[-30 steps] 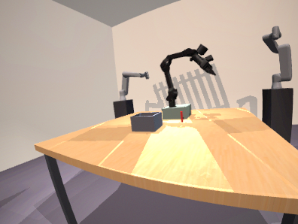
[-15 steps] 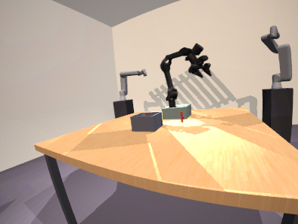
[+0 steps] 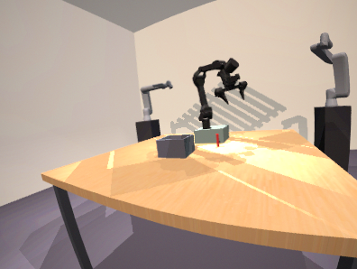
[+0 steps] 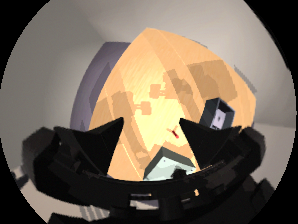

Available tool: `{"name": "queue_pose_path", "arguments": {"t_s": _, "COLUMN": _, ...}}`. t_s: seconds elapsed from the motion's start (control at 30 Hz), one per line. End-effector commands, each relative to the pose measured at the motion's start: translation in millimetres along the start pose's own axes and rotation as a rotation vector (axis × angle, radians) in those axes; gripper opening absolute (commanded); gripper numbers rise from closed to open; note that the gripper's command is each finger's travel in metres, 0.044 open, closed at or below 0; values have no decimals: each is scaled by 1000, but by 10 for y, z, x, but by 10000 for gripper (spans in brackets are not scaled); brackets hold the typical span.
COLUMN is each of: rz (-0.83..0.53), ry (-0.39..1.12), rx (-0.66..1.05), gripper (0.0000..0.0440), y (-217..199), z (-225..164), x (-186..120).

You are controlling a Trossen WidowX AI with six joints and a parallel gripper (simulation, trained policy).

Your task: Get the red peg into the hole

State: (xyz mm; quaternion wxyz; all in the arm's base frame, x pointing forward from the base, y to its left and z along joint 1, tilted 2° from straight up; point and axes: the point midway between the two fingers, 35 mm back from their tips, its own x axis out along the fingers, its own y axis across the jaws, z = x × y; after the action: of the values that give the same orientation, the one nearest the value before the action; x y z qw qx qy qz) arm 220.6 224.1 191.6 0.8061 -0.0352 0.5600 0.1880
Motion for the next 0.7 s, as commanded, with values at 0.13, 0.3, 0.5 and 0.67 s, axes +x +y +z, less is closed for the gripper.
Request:
{"name": "queue_pose_path", "arguments": {"t_s": 0.13, "rz": -116, "ry": 89, "rx": 211, "gripper": 440, "y": -347, "z": -173, "x": 197}}
{"name": "queue_pose_path", "arguments": {"t_s": 0.3, "rz": -197, "ry": 147, "rx": 353, "gripper": 440, "y": -557, "z": -321, "x": 310}}
{"name": "queue_pose_path", "arguments": {"t_s": 0.5, "rz": -301, "ry": 214, "rx": 521, "gripper": 440, "y": -782, "z": -527, "x": 431}}
{"name": "queue_pose_path", "arguments": {"t_s": 0.67, "rz": -394, "ry": 264, "rx": 659, "gripper": 439, "y": -948, "z": -714, "x": 528}}
